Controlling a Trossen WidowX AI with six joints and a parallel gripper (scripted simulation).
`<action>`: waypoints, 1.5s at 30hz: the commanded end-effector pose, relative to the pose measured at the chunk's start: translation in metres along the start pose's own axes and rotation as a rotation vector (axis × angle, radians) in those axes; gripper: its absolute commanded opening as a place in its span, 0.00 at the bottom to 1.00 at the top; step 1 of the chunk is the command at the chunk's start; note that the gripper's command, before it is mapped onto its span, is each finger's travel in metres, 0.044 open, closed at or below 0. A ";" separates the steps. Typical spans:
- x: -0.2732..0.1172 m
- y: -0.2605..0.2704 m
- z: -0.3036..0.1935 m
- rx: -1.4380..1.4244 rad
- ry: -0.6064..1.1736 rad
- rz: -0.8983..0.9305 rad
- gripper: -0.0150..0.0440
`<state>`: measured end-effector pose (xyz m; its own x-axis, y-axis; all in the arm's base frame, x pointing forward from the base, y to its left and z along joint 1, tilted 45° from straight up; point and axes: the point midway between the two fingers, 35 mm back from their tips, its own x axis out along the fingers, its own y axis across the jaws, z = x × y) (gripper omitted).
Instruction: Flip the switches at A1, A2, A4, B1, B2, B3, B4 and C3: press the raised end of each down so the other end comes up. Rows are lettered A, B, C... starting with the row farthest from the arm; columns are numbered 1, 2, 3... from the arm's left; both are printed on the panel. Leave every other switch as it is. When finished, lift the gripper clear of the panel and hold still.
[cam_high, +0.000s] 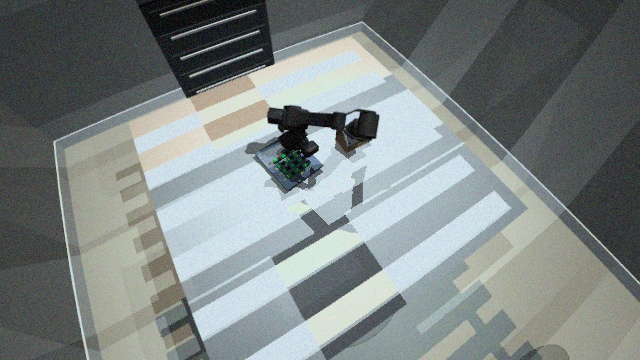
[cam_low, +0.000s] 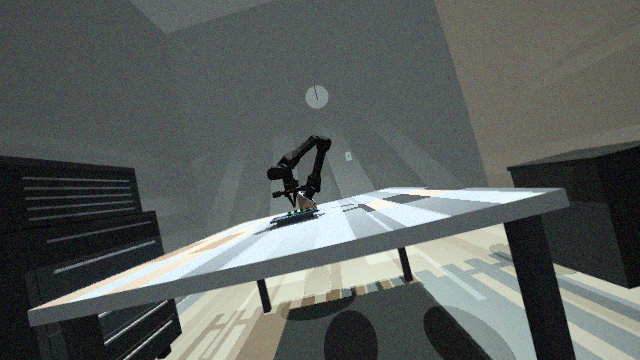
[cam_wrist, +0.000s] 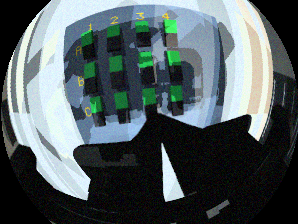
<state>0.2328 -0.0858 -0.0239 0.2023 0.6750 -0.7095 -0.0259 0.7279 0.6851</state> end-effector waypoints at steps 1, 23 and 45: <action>0.007 0.001 -0.002 0.007 0.002 0.007 0.25; 0.014 0.001 -0.002 0.007 0.002 0.007 0.25; 0.015 0.001 -0.002 0.007 0.002 0.007 0.25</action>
<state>0.2338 -0.0753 -0.0337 0.1989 0.6783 -0.7073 -0.0239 0.7249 0.6884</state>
